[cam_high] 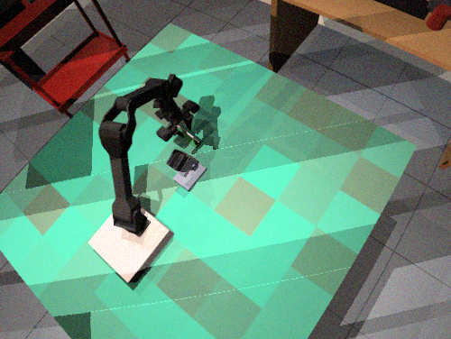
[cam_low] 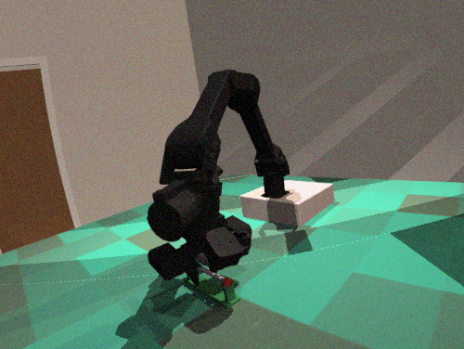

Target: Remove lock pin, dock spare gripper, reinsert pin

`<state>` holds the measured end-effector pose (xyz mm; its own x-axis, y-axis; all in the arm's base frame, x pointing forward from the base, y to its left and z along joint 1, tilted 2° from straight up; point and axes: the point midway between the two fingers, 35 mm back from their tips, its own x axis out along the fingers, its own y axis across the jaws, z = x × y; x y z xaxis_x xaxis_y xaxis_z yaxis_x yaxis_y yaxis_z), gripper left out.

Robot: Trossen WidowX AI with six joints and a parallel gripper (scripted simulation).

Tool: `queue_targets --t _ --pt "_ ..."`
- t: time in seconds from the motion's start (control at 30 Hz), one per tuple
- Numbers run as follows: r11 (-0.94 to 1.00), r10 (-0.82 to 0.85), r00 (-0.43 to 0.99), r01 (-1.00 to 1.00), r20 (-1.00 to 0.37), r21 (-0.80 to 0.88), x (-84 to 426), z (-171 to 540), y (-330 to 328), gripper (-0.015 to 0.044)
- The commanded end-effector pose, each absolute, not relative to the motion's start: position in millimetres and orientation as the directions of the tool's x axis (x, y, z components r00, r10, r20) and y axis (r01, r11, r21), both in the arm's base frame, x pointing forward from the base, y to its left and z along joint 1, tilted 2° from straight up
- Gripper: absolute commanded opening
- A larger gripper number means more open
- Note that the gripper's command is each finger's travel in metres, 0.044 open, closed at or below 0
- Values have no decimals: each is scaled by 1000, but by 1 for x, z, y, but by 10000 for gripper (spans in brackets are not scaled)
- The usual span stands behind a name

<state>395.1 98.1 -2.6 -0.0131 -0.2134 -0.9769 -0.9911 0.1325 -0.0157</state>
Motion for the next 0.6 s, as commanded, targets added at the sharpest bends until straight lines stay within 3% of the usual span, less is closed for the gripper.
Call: queue_targets --t 0.0,0.27,0.5,0.57 --pt "129 -219 -18 -992 -976 -11 393 -12 97 180" --pt "129 -219 -18 -992 -976 -11 393 -14 97 180" --pt "129 -219 -18 -992 -976 -11 393 -14 97 0" --pt "129 -219 -18 -992 -976 -11 393 -14 97 0"
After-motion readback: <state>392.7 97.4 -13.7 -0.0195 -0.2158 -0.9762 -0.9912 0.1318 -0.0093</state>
